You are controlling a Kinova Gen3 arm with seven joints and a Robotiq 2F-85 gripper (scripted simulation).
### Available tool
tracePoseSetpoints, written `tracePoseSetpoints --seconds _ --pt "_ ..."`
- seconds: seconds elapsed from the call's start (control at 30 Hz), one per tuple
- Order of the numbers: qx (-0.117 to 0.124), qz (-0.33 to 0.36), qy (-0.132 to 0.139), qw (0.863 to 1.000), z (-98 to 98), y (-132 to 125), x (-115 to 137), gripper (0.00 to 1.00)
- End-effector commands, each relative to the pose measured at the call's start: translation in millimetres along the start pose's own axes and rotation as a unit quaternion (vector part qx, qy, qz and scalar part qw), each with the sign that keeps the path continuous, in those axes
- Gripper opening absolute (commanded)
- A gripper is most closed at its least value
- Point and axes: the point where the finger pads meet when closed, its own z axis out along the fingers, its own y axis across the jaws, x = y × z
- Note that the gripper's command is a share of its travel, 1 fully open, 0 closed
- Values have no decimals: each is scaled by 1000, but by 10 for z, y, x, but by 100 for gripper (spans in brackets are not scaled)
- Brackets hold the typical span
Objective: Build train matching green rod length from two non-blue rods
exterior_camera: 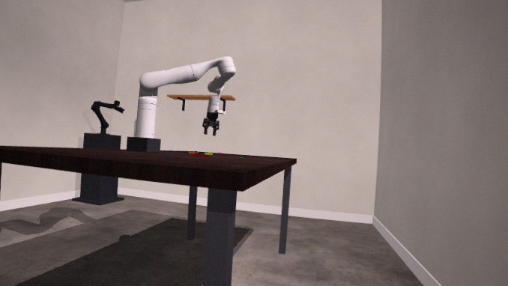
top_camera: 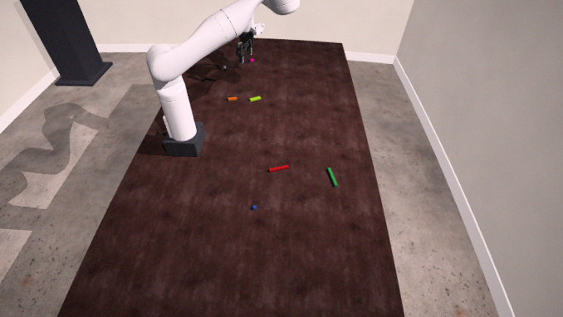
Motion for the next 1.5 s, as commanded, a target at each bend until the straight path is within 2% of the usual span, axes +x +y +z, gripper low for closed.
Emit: tracePoseSetpoints --seconds 0.0,0.03,0.33,0.37,0.9,1.17,1.47 --pt "0 -1 0 1000 -4 -4 -16 100" --pt "0 -18 1 1000 15 -13 -82 100" --pt "0 -18 1 1000 15 -13 -82 100" --pt "0 -34 1 999 34 -21 -146 100" --pt "0 -50 2 999 53 -28 -210 100" --pt "0 -82 3 997 89 -39 -335 100" --pt "0 -82 3 997 89 -39 -335 100"
